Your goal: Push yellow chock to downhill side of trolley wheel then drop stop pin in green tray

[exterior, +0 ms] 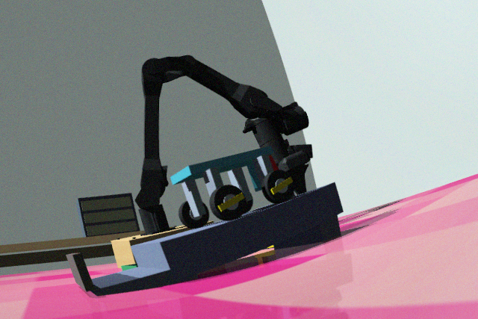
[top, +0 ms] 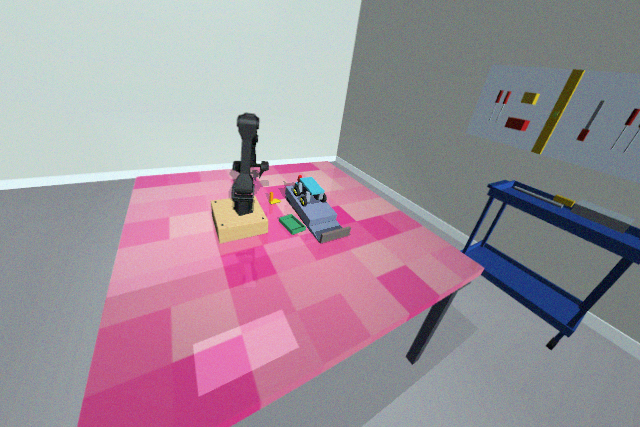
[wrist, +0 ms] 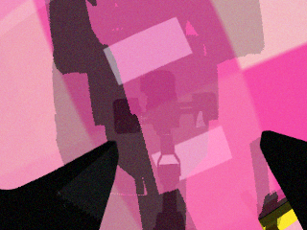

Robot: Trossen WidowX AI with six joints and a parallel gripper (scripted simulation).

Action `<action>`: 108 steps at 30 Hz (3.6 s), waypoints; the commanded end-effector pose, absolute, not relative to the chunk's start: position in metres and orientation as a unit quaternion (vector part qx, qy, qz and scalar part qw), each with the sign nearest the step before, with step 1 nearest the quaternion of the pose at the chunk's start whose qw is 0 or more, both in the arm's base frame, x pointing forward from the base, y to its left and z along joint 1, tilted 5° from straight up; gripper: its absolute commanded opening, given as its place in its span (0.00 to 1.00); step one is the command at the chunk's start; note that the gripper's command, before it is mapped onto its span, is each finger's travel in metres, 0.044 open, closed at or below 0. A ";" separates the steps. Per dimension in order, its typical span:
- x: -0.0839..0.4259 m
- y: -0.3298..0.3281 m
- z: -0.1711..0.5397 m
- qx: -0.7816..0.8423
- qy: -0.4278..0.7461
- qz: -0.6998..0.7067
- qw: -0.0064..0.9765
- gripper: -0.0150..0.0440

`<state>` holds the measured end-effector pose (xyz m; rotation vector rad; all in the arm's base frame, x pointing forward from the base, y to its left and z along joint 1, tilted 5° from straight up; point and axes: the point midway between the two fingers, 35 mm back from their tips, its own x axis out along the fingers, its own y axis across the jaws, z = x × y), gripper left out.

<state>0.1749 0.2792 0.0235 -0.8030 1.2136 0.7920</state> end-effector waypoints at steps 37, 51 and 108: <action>0.205 0.111 0.059 -0.516 0.517 0.462 0.502 0.58; 0.204 0.108 0.037 -0.516 0.517 0.462 0.502 0.58; 0.207 0.104 -0.013 -0.517 0.518 0.459 0.503 0.31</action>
